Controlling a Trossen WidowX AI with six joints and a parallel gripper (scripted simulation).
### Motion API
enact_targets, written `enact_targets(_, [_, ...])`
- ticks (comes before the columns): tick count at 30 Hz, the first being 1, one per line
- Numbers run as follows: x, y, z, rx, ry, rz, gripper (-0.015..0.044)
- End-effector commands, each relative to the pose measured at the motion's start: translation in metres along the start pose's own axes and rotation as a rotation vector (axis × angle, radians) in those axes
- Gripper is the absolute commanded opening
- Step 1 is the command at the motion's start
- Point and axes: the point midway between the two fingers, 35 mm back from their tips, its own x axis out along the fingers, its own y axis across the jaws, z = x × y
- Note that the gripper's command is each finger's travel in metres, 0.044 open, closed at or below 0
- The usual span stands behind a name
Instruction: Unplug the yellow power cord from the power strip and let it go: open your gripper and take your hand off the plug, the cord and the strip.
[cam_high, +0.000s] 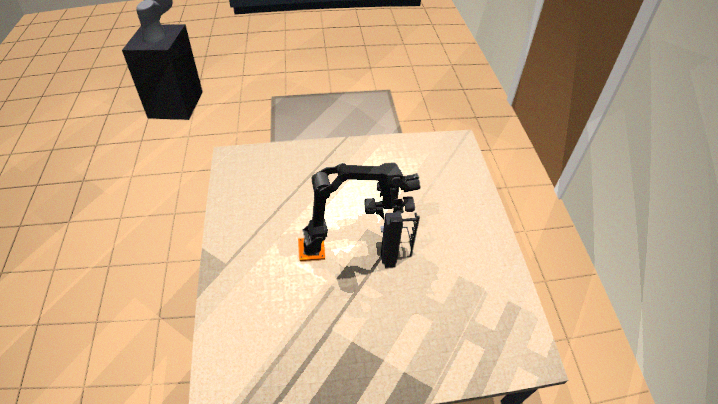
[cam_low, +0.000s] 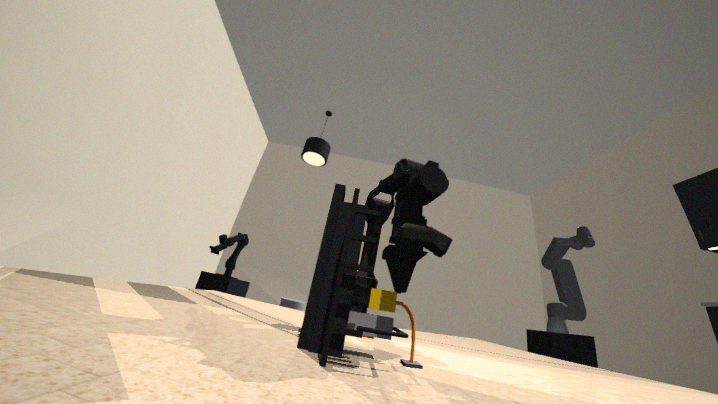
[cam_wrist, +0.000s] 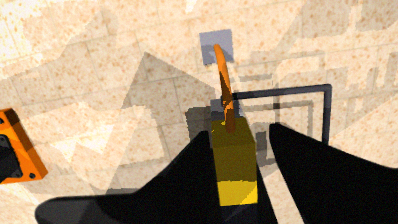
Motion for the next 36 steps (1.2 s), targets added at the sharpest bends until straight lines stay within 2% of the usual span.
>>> enact_targets(1, [0.001, 0.002, -0.006, -0.005, -0.003, 0.006, 0.0160])
enact_targets(28, [0.013, 0.003, -0.020, -0.005, -0.001, 0.006, 0.0160])
enact_targets(32, [0.010, 0.001, -0.020, 0.001, 0.002, 0.001, 0.0055])
enact_targets(36, [0.010, 0.001, -0.020, 0.001, 0.002, 0.001, 0.0028])
